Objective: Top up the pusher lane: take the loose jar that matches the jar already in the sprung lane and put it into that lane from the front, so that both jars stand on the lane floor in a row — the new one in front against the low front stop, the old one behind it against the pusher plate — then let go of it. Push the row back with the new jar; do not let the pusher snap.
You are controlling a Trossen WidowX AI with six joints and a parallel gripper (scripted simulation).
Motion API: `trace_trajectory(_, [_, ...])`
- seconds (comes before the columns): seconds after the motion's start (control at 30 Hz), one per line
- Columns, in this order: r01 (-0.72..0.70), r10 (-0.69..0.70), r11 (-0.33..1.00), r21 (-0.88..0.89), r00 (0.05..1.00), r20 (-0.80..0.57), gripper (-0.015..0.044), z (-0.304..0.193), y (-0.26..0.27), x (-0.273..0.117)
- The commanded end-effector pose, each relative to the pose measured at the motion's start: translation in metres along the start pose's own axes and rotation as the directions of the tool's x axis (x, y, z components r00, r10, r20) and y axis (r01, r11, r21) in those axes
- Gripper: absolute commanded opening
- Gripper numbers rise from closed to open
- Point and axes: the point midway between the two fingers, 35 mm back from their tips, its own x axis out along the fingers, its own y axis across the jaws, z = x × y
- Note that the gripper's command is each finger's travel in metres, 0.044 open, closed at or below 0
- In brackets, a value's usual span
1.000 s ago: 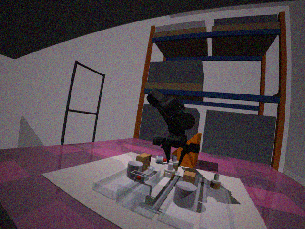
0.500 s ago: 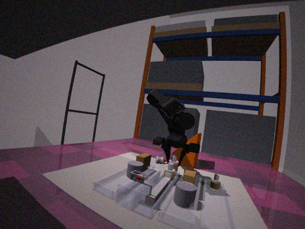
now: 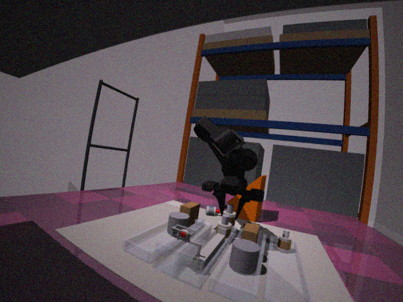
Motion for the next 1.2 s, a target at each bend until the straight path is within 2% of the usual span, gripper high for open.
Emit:
trace_trajectory(0.0, [0.009,-0.009,1.0,0.011,1.0,0.019,0.0,0.0062,-0.0025,-0.0011])
trace_trajectory(1.17, [0.009,-0.009,1.0,0.011,1.0,0.019,0.0,0.0083,-0.0026,0.006])
